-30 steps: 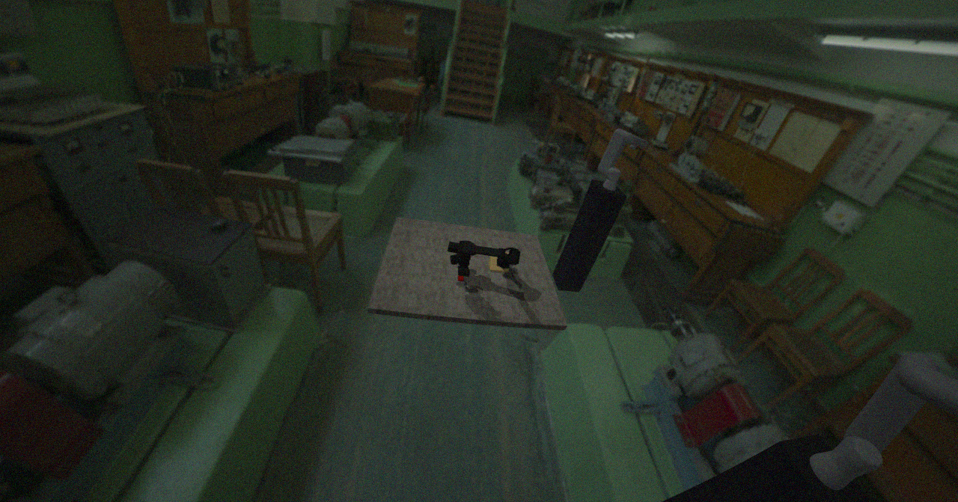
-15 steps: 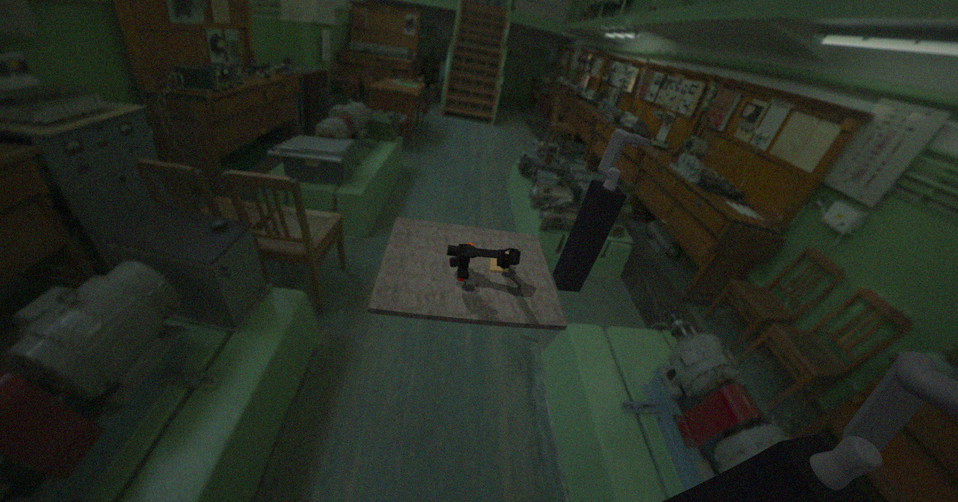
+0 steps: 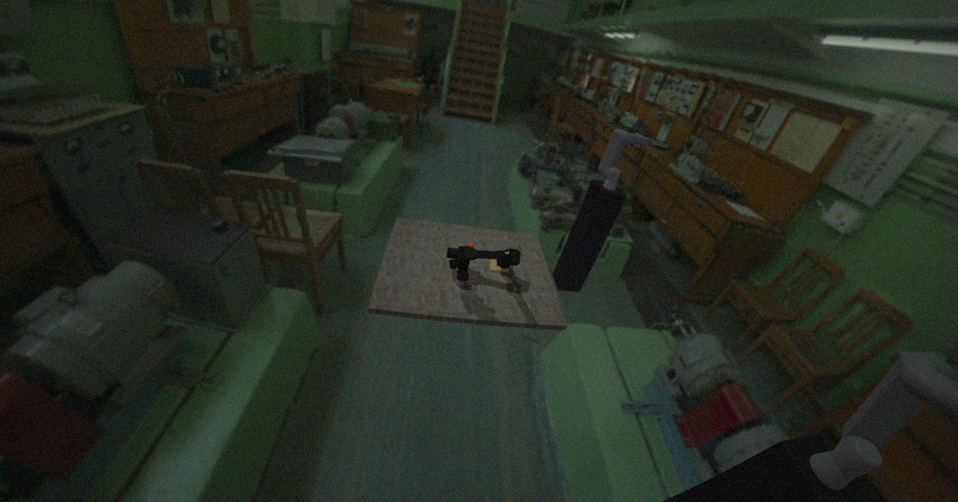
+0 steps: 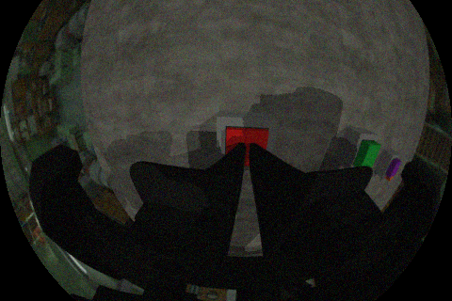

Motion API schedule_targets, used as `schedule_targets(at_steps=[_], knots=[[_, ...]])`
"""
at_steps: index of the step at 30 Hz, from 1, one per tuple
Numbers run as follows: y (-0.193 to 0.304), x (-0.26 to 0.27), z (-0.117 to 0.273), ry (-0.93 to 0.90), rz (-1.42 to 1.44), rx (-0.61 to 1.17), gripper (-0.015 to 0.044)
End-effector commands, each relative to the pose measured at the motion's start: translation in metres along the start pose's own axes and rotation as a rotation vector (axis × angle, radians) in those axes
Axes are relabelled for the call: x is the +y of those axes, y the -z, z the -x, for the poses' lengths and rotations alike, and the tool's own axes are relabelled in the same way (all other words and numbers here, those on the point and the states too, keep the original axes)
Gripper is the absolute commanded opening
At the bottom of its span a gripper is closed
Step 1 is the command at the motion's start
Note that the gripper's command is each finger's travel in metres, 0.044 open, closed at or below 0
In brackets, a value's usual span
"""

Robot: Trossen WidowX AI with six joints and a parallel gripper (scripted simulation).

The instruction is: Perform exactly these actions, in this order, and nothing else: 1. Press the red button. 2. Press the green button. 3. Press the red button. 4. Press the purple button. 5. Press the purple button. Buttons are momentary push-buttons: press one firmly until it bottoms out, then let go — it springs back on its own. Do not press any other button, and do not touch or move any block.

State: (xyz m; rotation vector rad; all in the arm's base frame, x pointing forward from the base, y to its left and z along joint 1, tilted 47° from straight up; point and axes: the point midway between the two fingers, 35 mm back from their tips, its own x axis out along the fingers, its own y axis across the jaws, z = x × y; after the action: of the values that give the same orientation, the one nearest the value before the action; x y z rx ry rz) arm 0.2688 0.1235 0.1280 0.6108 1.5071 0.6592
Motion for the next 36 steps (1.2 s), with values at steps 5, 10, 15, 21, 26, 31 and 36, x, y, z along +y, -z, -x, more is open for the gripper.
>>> schedule_targets(at_steps=[5,10,15,21,26,31,36], knots=[[0.001,0.000,-0.001,-0.005,-0.006,0.002,0.0020],[0.000,0.000,0.002,-0.001,0.000,0.000,0.0020],[0.001,0.000,0.033,-0.003,-0.006,0.003,0.0020],[-0.001,-0.001,0.064,0.004,-0.006,0.001,0.0020],[0.001,-0.001,0.094,0.003,-0.009,0.005,0.0020],[-0.005,-0.035,0.095,0.013,-0.011,0.002,0.0020],[-0.001,-0.124,0.096,0.014,-0.011,0.003,0.0020]])
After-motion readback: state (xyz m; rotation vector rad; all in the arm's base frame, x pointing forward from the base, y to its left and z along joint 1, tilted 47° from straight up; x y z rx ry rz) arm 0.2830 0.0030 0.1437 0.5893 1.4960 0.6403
